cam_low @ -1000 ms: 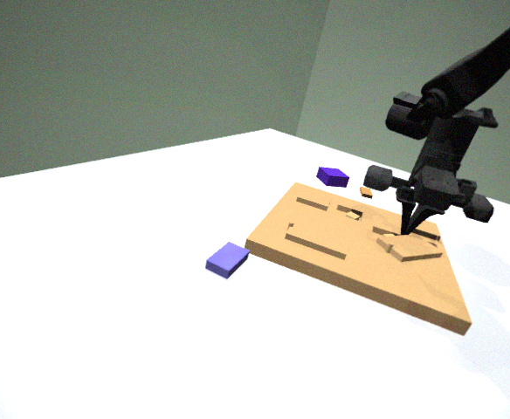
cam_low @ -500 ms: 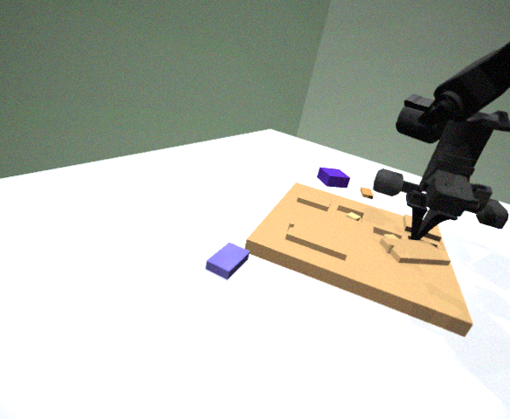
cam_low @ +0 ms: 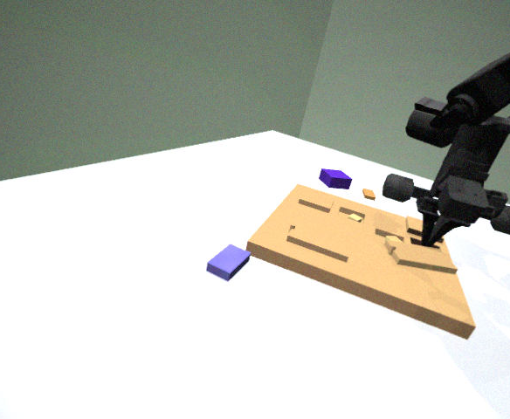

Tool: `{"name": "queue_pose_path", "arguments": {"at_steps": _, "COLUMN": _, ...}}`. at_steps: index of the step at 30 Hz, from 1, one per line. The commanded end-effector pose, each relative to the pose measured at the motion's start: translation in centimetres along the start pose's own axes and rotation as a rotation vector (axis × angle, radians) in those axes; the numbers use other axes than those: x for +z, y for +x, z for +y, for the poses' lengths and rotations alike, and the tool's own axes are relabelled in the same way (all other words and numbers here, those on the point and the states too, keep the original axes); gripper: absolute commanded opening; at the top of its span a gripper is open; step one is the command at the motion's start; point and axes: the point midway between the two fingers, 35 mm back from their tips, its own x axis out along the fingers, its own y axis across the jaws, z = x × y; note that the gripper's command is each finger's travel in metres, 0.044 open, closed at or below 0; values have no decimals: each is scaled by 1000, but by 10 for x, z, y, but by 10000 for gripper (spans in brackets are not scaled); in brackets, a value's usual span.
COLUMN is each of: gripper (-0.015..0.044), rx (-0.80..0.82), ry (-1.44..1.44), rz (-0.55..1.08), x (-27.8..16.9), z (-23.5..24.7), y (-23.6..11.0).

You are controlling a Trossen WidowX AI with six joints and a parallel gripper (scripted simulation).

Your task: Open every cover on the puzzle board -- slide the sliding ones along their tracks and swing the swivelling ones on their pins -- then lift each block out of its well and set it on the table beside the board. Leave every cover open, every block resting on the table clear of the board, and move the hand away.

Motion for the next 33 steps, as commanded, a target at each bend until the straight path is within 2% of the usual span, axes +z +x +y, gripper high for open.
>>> {"name": "queue_pose_path", "arguments": {"at_steps": 1, "gripper": 0, "rx": 3, "ry": -3, "rz": 2, "x": 4, "z": 6, "y": 1}}
{"name": "queue_pose_path", "arguments": {"at_steps": 23, "gripper": 0, "rx": 4, "ry": -2, "rz": 1, "x": 23, "z": 20, "y": 1}}
{"name": "queue_pose_path", "arguments": {"at_steps": 33, "gripper": 0, "rx": 4, "ry": -2, "rz": 2, "x": 22, "z": 19, "y": -11}}
